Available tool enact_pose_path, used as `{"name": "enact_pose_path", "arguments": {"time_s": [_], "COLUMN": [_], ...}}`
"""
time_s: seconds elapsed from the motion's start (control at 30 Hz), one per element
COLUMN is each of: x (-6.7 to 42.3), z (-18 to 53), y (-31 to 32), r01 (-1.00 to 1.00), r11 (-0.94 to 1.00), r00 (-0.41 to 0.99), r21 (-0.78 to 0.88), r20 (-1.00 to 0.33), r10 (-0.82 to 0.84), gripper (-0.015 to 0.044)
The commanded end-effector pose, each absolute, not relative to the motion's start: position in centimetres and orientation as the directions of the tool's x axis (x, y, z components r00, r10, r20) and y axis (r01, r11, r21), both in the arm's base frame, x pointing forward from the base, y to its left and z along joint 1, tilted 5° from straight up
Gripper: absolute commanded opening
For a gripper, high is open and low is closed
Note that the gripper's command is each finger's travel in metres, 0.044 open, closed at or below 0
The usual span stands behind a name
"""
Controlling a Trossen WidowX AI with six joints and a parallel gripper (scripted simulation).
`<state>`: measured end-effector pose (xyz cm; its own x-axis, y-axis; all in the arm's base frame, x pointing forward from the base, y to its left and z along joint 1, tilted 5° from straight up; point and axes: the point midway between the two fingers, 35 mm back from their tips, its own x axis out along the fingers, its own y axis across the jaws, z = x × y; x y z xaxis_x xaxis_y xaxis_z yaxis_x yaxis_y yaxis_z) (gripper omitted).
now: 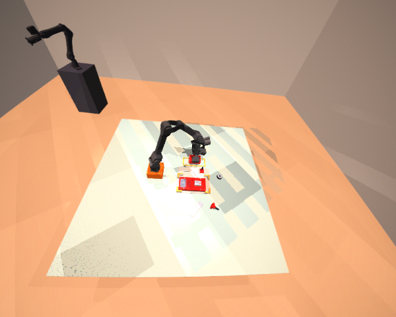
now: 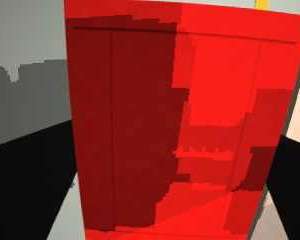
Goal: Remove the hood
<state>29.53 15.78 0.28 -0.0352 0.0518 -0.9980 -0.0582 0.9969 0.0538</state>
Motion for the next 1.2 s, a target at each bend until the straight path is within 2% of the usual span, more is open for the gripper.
{"name": "enact_pose_path", "arguments": {"time_s": [0.0, 1.17], "x": [29.4, 29.3], "z": [-0.1, -1.6], "y": [15.8, 15.9], "r01": [-0.053, -0.053], "r11": [0.997, 0.997], "r00": [-0.041, -0.041], "r21": [0.056, 0.056], "r20": [-0.998, -0.998], "r10": [0.053, 0.053], "gripper": [0.0000, 0.0000]}}
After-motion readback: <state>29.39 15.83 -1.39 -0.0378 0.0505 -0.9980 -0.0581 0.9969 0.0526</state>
